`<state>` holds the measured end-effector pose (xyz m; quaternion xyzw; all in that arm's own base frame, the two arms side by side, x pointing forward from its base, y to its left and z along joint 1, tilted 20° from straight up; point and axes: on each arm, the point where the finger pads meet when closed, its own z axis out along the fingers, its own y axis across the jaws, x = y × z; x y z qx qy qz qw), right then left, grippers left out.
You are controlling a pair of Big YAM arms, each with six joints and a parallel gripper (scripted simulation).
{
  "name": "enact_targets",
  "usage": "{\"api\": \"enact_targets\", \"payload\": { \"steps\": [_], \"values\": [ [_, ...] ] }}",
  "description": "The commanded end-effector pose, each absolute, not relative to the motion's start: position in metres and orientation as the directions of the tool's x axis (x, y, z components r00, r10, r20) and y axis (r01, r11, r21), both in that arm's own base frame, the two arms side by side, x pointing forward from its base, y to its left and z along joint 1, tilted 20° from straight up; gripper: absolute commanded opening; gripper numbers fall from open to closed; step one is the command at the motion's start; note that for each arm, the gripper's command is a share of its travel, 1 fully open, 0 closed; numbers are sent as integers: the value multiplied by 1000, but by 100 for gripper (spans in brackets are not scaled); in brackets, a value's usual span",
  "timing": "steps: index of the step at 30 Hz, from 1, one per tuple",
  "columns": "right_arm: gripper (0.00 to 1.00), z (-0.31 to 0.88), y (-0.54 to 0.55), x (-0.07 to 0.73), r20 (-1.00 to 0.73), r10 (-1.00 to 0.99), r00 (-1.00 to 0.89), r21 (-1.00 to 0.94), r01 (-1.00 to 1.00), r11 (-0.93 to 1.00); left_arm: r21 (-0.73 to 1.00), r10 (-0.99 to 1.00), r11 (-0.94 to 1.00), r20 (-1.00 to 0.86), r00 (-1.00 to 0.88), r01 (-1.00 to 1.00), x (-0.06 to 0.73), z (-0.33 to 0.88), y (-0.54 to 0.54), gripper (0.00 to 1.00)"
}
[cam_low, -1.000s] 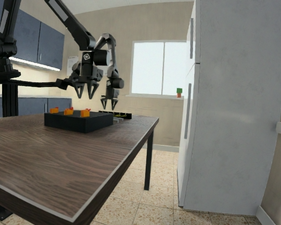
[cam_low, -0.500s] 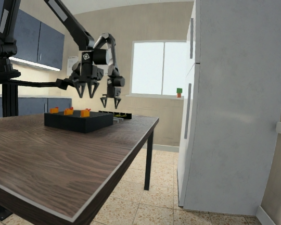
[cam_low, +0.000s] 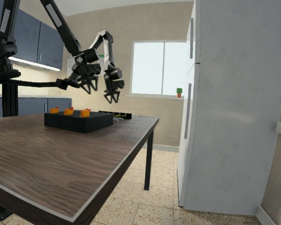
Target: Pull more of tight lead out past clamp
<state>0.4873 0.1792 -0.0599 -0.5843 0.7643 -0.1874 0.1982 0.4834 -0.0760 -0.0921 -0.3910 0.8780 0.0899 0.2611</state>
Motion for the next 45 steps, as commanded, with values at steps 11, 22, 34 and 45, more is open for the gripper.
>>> {"api": "enact_targets", "payload": {
  "steps": [11, 22, 34, 45],
  "values": [
    [64, -18, 255, 427, -592, -775, -221, -542, -603, 586, 155, -85, 959, -637, -766, -235, 495, -57, -91, 100],
    [64, 33, 283, 360, -849, -517, -109, -372, -570, 733, 316, 278, 945, -633, -722, 87, 504, -36, -93, 100],
    [64, 47, 286, 333, -894, -445, -54, -333, -585, 739, 332, 391, 916, -627, -674, 224, 503, -35, -104, 100],
    [64, 50, 278, 349, -886, -458, -63, -348, -562, 750, 343, 390, 916, -642, -660, 208, 505, -21, -90, 100]
  ]
}}
